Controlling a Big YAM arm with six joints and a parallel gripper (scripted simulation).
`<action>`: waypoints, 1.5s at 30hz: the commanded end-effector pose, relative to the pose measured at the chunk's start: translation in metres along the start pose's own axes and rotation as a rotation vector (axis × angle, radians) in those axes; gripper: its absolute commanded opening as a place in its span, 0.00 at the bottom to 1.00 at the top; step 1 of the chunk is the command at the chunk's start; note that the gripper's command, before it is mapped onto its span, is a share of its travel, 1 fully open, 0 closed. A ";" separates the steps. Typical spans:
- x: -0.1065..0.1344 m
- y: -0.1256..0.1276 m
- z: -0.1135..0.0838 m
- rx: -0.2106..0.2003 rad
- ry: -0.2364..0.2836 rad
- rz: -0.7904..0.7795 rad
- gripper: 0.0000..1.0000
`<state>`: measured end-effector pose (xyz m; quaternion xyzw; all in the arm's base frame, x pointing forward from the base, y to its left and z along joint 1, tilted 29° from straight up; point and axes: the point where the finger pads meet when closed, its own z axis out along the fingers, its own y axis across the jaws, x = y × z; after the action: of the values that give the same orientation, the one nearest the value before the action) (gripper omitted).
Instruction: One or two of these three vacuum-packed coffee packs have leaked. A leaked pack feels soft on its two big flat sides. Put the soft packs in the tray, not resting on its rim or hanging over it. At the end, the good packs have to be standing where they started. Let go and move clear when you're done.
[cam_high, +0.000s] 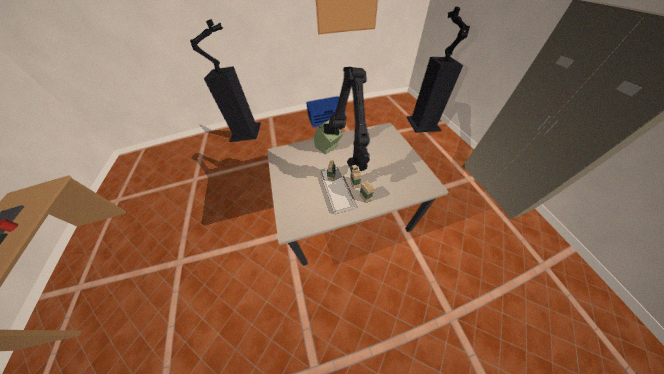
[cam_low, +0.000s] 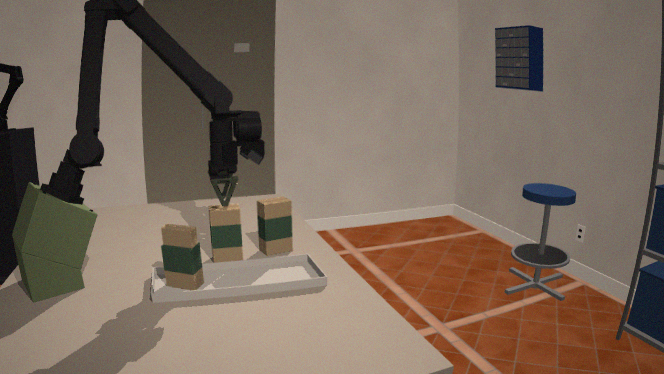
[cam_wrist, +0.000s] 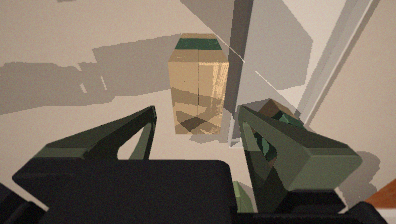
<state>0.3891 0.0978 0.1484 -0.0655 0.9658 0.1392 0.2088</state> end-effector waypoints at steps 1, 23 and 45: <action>-0.007 -0.003 0.000 0.003 -0.012 0.017 0.77; -0.001 0.003 0.038 -0.002 0.001 0.004 0.77; -0.008 0.004 0.045 -0.003 -0.020 0.004 0.77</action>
<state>0.4078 0.1107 0.1057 -0.0645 0.9660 0.1390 0.2081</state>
